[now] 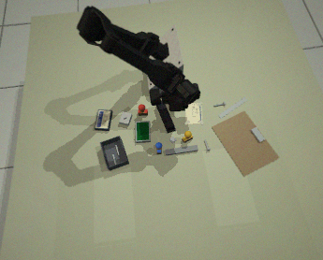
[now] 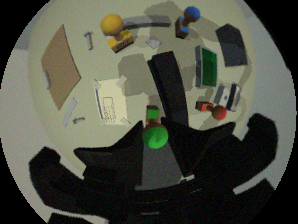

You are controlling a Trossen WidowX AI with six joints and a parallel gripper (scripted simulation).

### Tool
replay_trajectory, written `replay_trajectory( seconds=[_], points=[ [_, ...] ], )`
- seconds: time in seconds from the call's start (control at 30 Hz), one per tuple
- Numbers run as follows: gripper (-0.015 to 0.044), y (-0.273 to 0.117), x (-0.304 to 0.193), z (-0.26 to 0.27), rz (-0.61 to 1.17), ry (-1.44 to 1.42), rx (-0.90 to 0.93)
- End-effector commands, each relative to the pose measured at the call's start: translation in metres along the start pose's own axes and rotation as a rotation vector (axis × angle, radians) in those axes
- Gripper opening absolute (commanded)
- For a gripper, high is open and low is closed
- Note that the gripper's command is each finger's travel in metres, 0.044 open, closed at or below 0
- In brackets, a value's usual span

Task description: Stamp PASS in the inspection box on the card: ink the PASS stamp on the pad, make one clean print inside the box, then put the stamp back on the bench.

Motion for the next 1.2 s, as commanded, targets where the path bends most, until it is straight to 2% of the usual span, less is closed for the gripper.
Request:
replay_trajectory(
  seconds=[0.0, 1.17],
  points=[
    [0.0000, -0.003, 0.002, 0.000, -0.004, 0.008, 0.006],
    [0.0000, -0.020, 0.003, 0.000, -0.005, 0.006, 0.009]
  ],
)
Point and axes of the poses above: the point midway between the two fingers, 35 mm back from their tips, its own y axis out along the fingers, its own z axis across the jaws, x = y × z, the point moved 2 cm from there along -y, back along the fingers, and after that the axes turned 9 degrees about -y, right-handed, at the moved point
